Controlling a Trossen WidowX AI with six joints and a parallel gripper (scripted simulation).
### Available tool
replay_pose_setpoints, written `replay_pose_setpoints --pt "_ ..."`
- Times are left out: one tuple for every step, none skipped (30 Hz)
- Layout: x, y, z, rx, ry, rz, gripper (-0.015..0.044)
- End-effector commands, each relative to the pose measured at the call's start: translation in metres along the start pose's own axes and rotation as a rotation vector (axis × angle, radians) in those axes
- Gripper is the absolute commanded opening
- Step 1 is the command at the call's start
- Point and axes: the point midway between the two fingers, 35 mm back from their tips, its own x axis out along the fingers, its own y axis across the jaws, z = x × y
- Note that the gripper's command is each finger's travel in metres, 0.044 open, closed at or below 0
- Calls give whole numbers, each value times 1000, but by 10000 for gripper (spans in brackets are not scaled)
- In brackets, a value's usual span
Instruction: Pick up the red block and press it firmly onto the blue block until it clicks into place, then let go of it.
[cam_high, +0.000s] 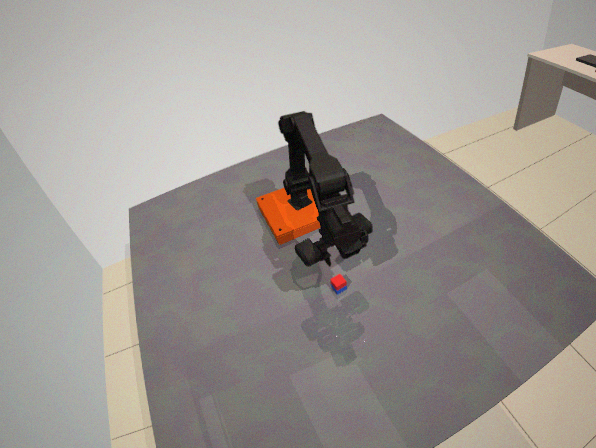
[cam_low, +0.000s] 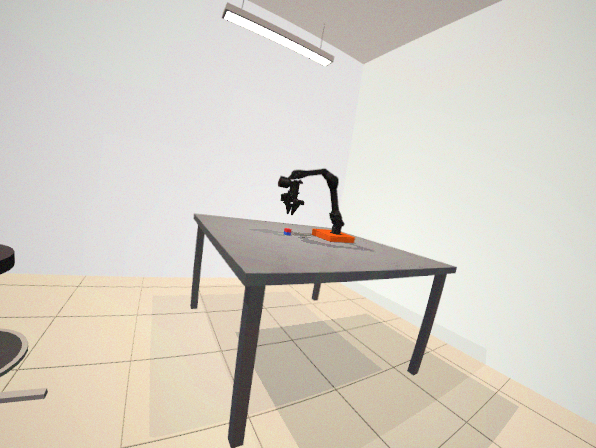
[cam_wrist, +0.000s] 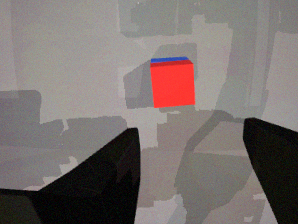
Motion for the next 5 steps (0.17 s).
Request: replay_pose_setpoints --pt "1 0 -1 -3 13 1 220" --pt "1 0 -1 -3 13 1 220" --pt "1 0 -1 -3 13 1 220" --pt "1 0 -1 -3 13 1 220" --pt "1 0 -1 -3 13 1 220"
